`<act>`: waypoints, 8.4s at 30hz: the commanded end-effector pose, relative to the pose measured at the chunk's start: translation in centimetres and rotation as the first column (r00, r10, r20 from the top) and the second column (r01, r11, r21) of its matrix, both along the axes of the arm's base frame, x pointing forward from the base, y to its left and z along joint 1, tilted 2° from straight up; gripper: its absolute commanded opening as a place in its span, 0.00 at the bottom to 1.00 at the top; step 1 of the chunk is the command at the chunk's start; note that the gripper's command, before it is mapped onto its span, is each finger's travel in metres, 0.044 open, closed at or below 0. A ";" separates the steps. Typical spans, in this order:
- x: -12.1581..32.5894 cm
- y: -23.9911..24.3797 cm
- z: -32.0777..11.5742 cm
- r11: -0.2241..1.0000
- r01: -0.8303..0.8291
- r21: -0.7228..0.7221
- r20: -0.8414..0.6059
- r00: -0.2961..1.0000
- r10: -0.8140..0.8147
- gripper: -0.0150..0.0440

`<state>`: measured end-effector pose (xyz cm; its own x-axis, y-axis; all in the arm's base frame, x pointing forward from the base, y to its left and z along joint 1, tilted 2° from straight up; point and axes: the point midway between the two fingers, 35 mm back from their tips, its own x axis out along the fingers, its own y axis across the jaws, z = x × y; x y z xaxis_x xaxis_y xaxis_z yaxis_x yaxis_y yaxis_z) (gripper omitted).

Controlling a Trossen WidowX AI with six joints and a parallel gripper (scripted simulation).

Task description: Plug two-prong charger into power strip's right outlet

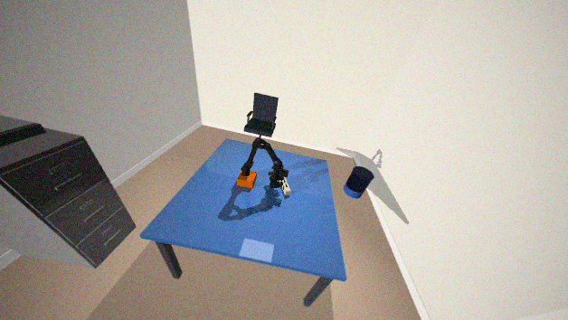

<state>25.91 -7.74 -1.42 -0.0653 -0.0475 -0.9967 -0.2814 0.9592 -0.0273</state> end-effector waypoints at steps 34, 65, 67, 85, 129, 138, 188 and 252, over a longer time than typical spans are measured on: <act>3.5 -2.4 -0.7 0.999 0.048 -0.010 0.011 0.999 -0.048 0.25; 5.6 -2.1 -0.8 0.999 0.053 -0.009 0.013 0.999 -0.053 0.25; 5.6 -2.1 -0.8 0.999 0.053 -0.009 0.013 0.999 -0.053 0.25; 6.0 -2.0 -0.7 0.999 0.053 -0.009 0.013 0.999 -0.053 0.25; 6.4 -1.8 -0.7 0.999 0.053 -0.009 0.014 0.999 -0.053 0.25; 6.4 -1.8 -0.8 0.999 0.053 -0.009 0.014 0.999 -0.053 0.25; 7.0 -1.7 -0.7 0.999 0.053 -0.009 0.014 0.999 -0.053 0.25; 8.8 -1.3 -0.7 0.999 0.053 -0.008 0.016 0.998 -0.053 0.25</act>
<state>33.62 -9.26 -2.17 -0.0816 -0.0541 -0.9952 -0.2283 0.9730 -0.0341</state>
